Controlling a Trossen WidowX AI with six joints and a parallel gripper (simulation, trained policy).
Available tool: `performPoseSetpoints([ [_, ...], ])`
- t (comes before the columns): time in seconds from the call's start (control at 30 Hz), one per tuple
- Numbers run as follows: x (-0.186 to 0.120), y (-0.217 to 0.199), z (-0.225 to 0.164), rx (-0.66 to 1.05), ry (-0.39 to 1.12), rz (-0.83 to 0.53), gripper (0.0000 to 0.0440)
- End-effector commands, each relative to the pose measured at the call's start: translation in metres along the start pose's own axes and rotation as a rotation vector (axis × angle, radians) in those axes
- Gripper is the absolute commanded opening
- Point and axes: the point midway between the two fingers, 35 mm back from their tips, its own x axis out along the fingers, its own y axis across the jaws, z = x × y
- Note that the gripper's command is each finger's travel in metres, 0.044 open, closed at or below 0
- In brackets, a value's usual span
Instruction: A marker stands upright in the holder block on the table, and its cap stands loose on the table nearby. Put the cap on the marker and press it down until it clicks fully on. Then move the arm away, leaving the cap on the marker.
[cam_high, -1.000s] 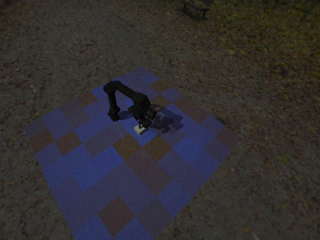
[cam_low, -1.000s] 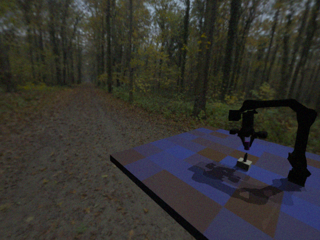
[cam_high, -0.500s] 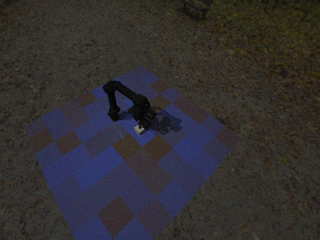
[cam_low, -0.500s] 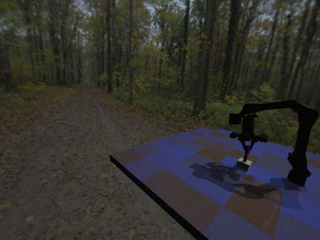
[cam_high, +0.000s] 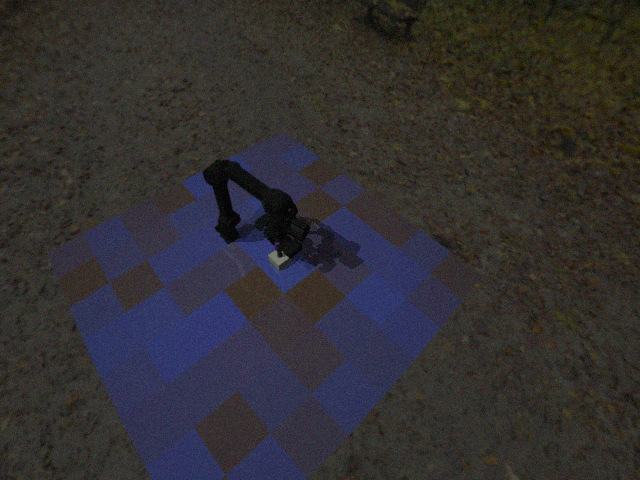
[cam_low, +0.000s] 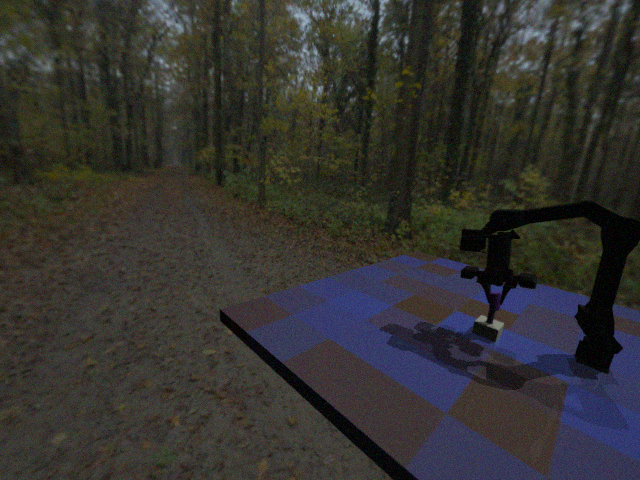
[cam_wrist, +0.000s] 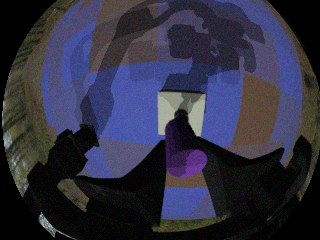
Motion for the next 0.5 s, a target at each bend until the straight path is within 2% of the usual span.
performPoseSetpoints([
  [0.0,0.02,0.0,0.001,-0.011,-0.004,0.041,0.0],
  [0.47,0.039,0.0,0.002,-0.056,-0.006,0.044,0.0004],
])
